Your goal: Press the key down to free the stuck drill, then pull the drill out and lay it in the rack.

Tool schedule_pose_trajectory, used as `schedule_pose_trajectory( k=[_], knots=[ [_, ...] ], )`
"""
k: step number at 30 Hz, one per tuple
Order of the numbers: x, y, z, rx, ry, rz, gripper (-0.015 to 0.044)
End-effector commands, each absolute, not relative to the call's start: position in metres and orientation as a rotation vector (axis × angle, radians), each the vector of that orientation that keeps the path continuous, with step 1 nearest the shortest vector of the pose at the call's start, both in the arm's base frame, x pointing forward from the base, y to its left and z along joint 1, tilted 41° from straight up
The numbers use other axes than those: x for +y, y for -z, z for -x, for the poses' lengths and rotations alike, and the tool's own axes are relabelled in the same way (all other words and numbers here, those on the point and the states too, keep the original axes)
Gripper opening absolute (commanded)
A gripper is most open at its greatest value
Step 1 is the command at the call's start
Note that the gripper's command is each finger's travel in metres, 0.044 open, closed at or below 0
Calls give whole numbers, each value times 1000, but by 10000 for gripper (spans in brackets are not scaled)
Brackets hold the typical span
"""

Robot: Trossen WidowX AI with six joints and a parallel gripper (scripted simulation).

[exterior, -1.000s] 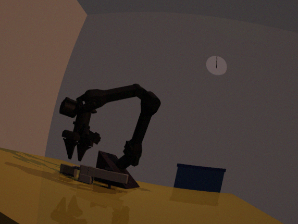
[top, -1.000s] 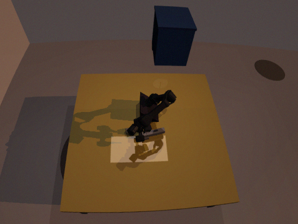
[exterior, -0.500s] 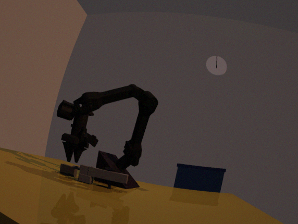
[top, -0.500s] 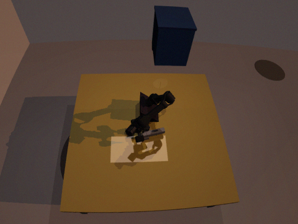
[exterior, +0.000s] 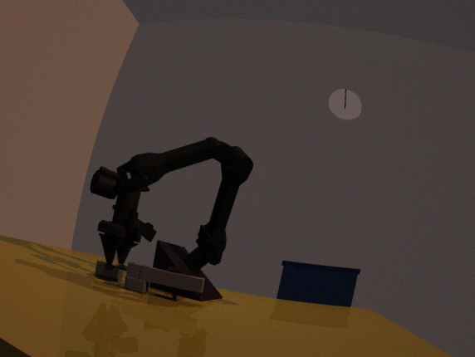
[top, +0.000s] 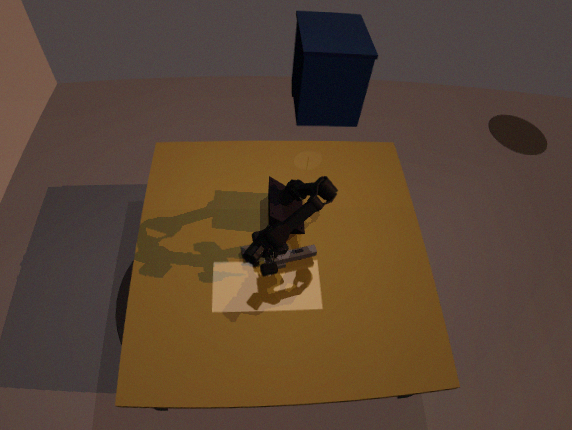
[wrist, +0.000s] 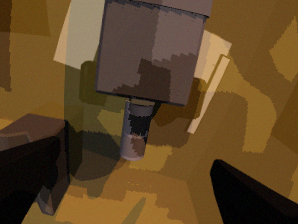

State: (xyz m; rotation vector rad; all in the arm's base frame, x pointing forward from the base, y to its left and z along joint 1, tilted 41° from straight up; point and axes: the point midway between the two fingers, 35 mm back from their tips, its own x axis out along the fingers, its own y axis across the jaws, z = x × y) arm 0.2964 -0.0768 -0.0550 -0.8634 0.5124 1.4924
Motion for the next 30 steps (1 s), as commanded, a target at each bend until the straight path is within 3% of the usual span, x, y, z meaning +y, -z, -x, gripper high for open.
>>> schedule_pose_trajectory(
  k=[1, 22, 30],
  knots=[
    [-69, 59, -294, 514, -1494, 848, 440],
    [-46, 74, -292, 511, -1495, 846, 440],
    [-49, 73, -295, 509, -1495, 860, 230]
  ],
)
